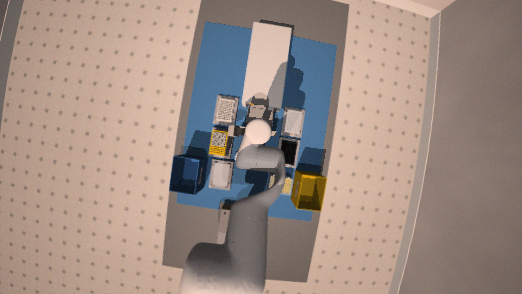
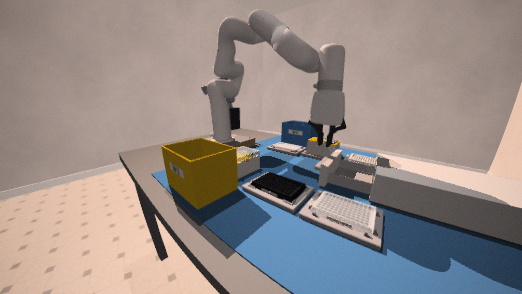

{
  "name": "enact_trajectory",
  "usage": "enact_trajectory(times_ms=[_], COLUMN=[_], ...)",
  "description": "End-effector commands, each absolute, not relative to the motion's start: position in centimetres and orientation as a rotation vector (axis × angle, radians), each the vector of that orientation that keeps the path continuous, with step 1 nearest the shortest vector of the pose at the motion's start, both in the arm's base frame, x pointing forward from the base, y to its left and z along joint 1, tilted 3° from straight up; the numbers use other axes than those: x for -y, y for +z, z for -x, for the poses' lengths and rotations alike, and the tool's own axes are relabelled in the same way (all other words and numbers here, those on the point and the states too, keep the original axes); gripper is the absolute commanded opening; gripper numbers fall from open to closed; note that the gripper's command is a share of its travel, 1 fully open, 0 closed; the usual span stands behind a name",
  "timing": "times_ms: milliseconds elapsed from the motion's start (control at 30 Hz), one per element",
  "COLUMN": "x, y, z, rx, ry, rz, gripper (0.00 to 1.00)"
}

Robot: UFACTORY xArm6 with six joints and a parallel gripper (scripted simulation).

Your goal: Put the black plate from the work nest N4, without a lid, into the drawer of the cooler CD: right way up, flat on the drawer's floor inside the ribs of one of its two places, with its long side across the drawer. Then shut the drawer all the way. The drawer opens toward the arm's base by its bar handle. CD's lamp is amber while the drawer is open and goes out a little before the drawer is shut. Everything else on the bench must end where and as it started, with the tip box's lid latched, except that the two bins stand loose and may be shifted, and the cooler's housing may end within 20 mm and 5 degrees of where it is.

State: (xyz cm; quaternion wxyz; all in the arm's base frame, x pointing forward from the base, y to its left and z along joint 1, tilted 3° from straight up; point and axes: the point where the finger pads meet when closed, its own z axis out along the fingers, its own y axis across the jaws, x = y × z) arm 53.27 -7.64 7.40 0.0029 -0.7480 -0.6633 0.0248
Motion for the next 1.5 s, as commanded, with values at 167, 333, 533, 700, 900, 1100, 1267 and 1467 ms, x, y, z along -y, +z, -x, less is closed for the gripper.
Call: enact_trajectory(times_ms=[167, 333, 533, 700, 900, 1100, 1267, 1467], x=[7.7, 7.7, 7.7, 7.8, 7.8, 7.8, 7.8, 7.9], y=[6.0, 5.1, 4.5, 3.6, 2.6, 2.0, 1.1, 0.1], z=[-53.4, -53.3, -53.3, -53.3, -53.3, -53.2, -53.2, -53.2], rx=[2.082, 2.082, 2.082, 2.082, 2.082, 2.082, 2.082, 2.082], ry=[0.072, 0.072, 0.072, 0.073, 0.073, 0.073, 0.073, 0.073], rz=[2.348, 2.348, 2.348, 2.348, 2.348, 2.348, 2.348, 2.348], gripper=[0.21, 0.21, 0.21, 0.21, 0.21, 0.21, 0.21, 0.21])
